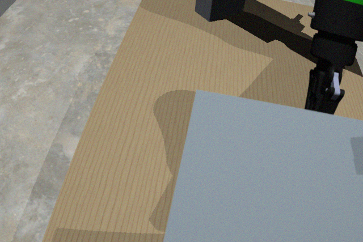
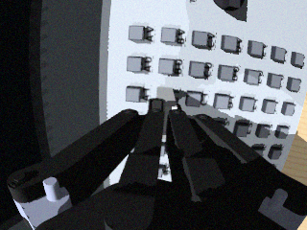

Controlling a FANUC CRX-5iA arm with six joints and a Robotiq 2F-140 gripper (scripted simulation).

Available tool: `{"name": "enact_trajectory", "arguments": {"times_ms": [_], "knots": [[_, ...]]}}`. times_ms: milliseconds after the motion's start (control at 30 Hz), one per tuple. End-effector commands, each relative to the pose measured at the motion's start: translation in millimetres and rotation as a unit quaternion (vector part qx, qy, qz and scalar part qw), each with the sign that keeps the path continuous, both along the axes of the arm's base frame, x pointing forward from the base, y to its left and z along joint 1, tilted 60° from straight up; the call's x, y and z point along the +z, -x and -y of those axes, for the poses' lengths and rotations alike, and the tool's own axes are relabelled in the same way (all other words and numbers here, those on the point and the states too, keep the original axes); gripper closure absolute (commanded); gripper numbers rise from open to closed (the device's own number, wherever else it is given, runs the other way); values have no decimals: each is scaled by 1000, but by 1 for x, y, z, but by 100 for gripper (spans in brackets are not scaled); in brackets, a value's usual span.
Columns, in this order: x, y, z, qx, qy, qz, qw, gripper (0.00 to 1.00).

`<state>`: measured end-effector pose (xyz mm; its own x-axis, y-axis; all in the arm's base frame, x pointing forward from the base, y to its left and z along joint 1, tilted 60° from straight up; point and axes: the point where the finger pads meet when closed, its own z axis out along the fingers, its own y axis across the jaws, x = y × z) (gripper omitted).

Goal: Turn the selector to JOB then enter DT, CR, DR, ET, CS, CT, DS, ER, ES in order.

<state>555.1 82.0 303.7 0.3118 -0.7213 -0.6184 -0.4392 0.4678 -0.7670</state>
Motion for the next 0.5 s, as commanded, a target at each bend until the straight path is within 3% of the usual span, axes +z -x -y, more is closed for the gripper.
{"name": "enact_trajectory", "arguments": {"times_ms": [0,467], "knots": [[0,0,0,0,0,0,1000,100],[-1,-5,-3,0,0,0,1000,100]]}}
